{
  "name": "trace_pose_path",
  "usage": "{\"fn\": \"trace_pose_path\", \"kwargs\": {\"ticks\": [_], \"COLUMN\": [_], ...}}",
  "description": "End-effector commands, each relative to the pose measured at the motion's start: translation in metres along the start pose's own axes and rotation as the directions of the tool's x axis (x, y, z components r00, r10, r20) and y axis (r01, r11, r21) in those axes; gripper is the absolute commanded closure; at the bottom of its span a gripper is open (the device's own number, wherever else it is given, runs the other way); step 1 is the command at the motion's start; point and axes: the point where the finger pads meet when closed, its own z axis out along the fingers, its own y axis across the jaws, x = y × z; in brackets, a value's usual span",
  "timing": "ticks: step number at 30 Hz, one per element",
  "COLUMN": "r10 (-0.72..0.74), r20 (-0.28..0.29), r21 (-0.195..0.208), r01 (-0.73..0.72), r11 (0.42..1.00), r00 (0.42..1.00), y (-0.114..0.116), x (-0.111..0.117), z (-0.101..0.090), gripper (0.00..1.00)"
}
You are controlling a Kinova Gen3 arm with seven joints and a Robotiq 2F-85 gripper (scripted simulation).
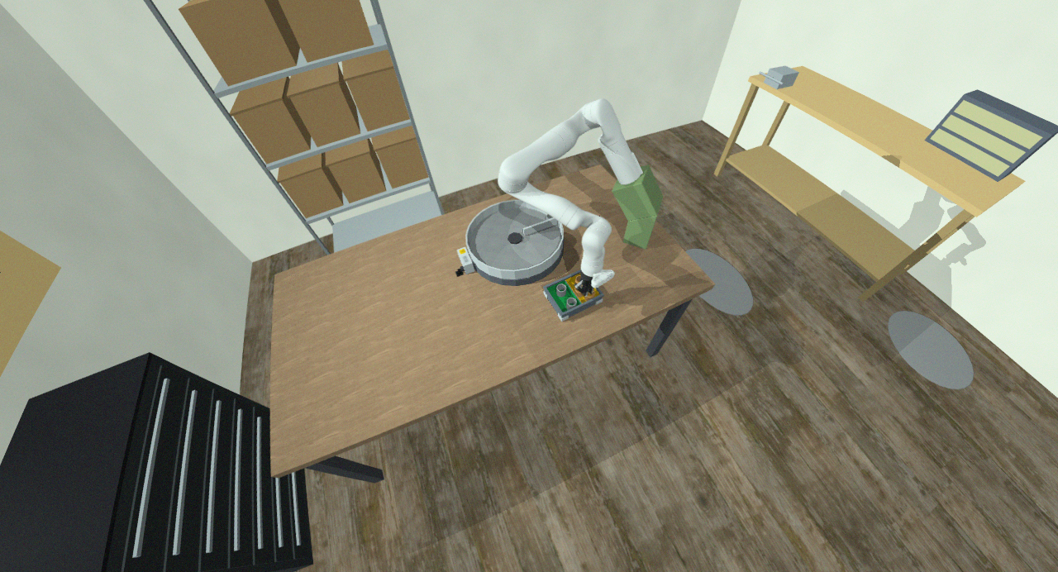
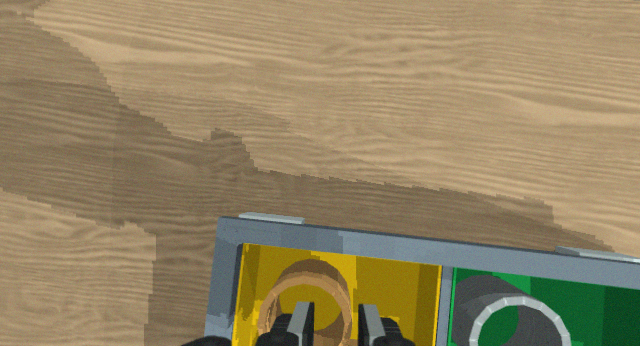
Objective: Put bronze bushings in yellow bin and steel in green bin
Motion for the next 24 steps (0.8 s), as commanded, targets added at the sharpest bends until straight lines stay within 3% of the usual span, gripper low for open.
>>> {"fn": "trace_pose_path", "kwargs": {"ticks": [1,24], "r10": [0.0,0.0], "r20": [-0.002,-0.002], "r21": [-0.002,-0.002], "r01": [0.0,0.0], "r11": [1.0,1.0], "r00": [1.0,1.0], "y": [0.0011,0.0011], "x": [0.0007,0.0007], "z": [-0.0016,-0.0076], "gripper": [0.81,0.81]}}
